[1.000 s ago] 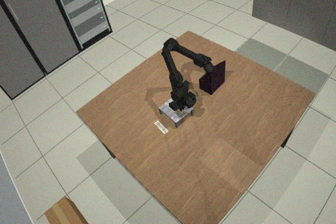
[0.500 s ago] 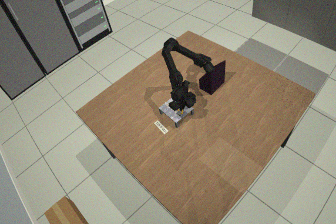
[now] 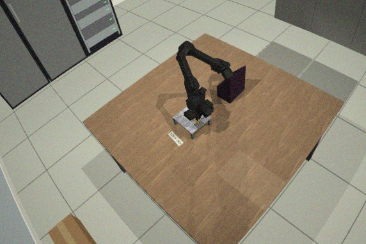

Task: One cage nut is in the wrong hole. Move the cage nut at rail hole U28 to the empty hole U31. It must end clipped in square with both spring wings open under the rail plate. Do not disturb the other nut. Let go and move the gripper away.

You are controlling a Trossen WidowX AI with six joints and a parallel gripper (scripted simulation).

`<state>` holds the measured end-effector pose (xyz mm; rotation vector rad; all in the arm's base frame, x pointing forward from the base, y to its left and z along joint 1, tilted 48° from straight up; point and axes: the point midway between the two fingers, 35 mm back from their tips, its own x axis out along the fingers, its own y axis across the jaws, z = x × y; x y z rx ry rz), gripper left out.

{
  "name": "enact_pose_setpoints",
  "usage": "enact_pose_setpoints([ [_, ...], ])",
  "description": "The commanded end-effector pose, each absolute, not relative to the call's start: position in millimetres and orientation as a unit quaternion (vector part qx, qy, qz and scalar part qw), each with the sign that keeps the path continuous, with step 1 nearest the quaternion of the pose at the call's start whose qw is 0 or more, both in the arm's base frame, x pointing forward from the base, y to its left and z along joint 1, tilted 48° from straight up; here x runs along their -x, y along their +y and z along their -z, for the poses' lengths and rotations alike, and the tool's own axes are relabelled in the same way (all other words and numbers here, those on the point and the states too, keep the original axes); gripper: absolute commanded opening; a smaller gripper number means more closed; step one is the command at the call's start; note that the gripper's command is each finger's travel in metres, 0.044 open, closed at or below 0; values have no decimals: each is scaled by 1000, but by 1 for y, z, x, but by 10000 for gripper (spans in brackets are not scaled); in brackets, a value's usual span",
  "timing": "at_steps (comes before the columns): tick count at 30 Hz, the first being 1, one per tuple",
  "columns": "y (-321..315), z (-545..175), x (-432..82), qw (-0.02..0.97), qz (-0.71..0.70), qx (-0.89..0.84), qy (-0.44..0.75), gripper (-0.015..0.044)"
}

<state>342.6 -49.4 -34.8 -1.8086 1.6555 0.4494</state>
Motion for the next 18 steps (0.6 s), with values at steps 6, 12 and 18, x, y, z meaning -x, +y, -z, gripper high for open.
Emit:
enact_pose_setpoints([
  [6,-48,34,-343,321,-171,686,630,25],
  [12,-47,33,-343,321,-171,686,630,25],
  [18,-46,33,-343,321,-171,686,630,25],
])
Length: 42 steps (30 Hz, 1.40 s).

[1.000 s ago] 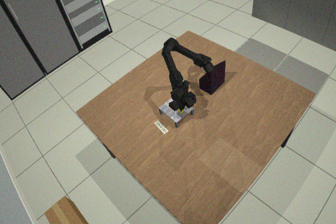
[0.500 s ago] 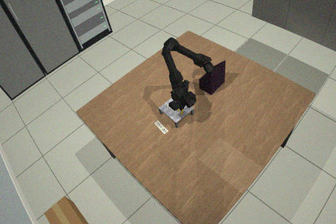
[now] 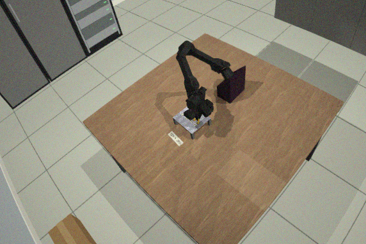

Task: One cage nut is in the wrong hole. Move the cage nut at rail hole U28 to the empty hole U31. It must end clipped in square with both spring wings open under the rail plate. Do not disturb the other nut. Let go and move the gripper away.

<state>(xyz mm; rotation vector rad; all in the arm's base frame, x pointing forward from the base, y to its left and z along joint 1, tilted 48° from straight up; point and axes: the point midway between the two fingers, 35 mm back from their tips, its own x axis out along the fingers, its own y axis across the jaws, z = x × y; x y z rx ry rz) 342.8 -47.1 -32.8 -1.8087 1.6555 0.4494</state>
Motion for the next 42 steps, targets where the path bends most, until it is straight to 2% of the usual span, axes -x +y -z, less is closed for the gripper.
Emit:
enact_pose_setpoints([
  [1,-46,33,-343,321,-171,686,630,25],
  [42,-41,27,-343,321,-171,686,630,25],
])
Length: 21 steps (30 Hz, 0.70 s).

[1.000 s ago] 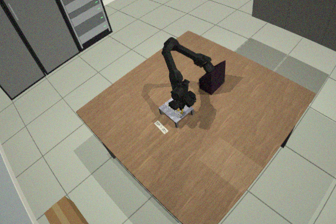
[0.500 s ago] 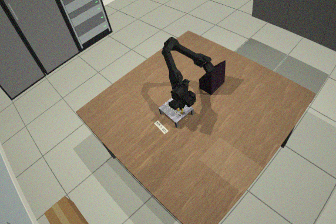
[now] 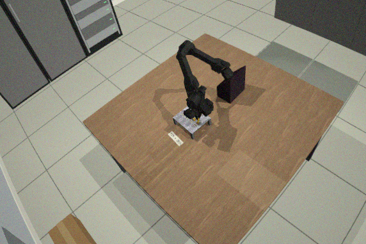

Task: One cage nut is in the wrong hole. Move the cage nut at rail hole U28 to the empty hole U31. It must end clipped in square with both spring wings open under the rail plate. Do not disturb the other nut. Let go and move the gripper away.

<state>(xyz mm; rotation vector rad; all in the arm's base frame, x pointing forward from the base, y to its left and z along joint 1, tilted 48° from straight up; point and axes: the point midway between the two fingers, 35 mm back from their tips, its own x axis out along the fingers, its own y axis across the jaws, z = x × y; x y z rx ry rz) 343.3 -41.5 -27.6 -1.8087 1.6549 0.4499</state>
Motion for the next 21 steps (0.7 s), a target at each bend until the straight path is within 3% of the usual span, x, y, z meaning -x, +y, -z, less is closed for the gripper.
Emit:
enact_pose_setpoints([
  [1,-41,27,-343,321,-171,686,630,25],
  [21,-36,23,-343,321,-169,692,624,25],
])
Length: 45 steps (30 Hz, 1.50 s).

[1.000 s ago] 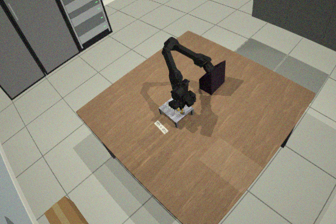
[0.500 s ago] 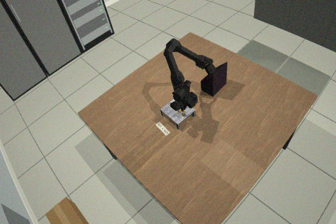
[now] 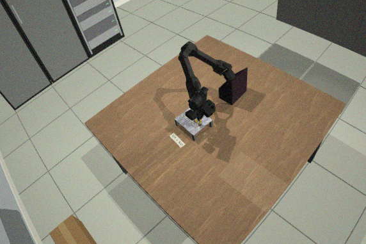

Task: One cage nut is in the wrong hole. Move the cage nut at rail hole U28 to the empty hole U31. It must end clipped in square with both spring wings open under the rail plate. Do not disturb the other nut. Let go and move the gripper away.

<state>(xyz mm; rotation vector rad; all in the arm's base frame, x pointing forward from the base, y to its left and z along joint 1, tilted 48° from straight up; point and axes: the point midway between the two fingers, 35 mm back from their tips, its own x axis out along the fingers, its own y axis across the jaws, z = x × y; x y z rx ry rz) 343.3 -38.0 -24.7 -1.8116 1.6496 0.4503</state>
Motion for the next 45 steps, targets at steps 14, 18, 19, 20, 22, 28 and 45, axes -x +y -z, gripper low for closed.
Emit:
enact_pose_setpoints([
  [14,-30,14,-343,325,-167,701,612,25],
  [18,-43,-1,-342,326,-168,701,612,25],
  [19,-46,-5,-341,326,-168,701,612,25],
  [20,-49,-9,-340,326,-168,701,612,25],
  [22,-56,-17,-339,326,-168,700,612,25],
  [28,-76,-39,-331,331,-161,698,614,25],
  [45,-107,-72,-317,322,-164,699,617,23],
])
